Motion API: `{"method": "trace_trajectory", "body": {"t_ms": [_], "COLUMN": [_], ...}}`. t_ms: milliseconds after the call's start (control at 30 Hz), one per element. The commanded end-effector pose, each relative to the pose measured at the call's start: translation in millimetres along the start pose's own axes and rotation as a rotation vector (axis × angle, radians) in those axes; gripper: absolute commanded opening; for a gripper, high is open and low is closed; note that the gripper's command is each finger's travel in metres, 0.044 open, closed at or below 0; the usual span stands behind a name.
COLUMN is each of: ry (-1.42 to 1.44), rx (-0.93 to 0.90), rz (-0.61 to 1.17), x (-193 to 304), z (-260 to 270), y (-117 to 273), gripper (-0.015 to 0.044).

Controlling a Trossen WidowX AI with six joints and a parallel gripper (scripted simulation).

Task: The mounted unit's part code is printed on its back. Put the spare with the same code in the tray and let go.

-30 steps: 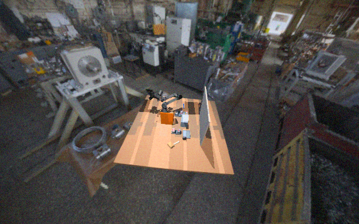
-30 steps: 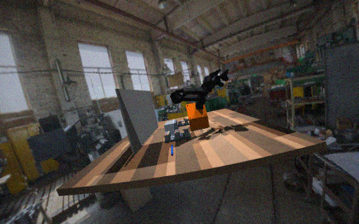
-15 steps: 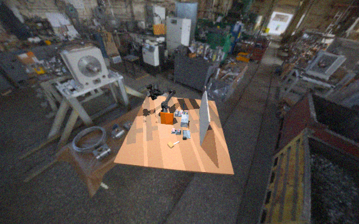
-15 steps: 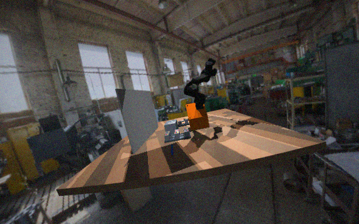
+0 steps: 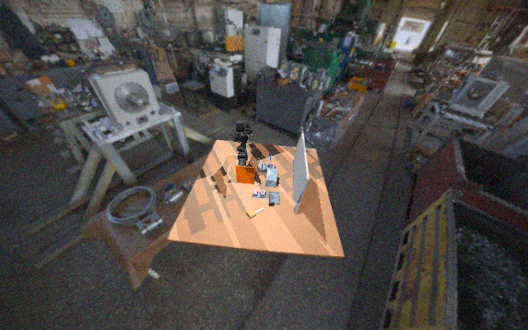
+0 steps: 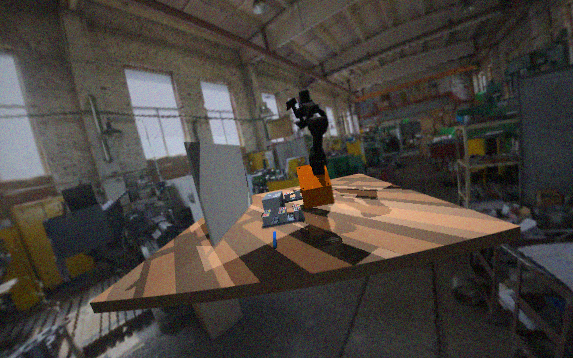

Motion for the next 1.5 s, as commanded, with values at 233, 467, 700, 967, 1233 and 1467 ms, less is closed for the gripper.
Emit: {"method": "trace_trajectory", "body": {"t_ms": [233,467,700,967,1233,1467], "ry": [0.627,0.987,1.349,1.595,1.599,1.599], "rx": [0.354,0.468,0.522,0.504,0.502,0.502], "rz": [0.527,0.881,1.348,1.832,1.843,1.843], "x": [133,209,297,374,375,375], "z": [-2,-26,-72,-132,-133,-133], "y": [-85,-109,-115,-99,-99,-99], "gripper": [0.0440,0.0440,0.0440,0.0440,0.0440,0.0440]}}
Point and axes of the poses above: the point midway between the two fingers, 35 mm back from their tips, its own y axis back along the fingers, its own z axis across the jaws, x = y × z, the point moved 10 cm from there along y, back along the fingers, and after that the axes turned 12 degrees about -y, right-handed, at the moved point
